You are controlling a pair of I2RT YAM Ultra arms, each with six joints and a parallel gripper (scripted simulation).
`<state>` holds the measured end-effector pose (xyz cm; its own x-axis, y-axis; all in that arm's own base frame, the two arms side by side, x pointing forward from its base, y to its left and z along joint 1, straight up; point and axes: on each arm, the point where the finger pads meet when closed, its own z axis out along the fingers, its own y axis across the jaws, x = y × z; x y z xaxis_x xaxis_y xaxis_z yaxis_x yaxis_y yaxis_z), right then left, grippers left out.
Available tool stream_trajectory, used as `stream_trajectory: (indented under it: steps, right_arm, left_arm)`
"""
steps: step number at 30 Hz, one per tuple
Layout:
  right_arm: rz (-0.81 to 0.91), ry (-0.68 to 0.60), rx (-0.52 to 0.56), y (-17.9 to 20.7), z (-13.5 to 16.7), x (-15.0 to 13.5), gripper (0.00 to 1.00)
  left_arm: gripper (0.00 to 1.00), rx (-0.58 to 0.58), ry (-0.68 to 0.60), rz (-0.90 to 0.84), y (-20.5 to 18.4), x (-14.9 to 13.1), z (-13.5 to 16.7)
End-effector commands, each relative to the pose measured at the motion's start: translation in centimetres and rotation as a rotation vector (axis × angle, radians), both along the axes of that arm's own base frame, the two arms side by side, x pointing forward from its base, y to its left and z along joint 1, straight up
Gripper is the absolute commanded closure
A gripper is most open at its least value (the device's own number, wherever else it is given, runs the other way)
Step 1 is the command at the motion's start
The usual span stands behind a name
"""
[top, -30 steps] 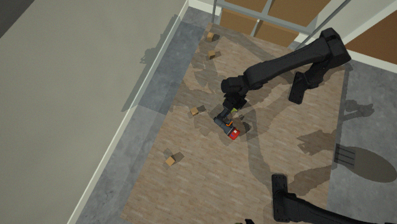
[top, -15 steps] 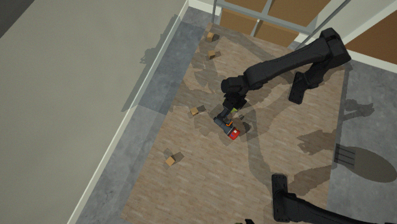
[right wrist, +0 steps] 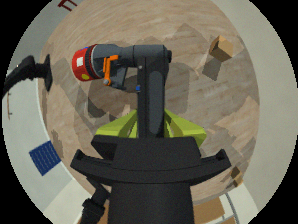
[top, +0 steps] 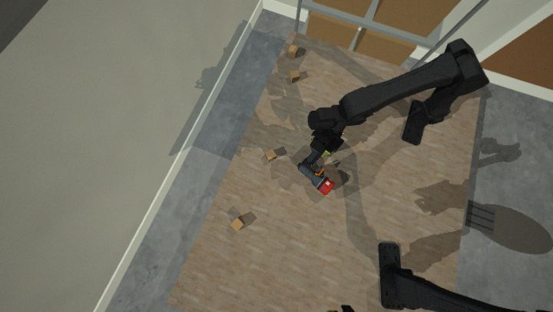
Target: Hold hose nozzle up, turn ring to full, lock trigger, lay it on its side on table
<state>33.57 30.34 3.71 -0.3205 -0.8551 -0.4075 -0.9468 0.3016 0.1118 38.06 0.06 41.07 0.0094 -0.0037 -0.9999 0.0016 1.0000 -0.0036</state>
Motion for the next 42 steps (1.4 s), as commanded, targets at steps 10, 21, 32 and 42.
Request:
stream_trajectory:
  steps: [10,21,32,42]
  right_arm:
    - [0.009,-0.133,0.128,3.1,5.0,2.0,0.65]
    - [-0.114,-0.363,0.265,6.8,5.8,6.5,0.65]
    - [-0.231,-0.532,0.409,9.8,6.0,8.2,0.65]
    - [-0.343,-0.638,0.557,11.6,7.3,8.5,0.65]
  left_arm:
    - [0.63,0.001,-0.011,0.009,0.4,0.2,0.2]
    - [0.63,0.001,-0.011,0.009,0.4,0.2,0.2]
    - [0.63,0.001,-0.011,0.009,0.4,0.2,0.2]
    - [0.63,0.001,-0.011,0.009,0.4,0.2,0.2]
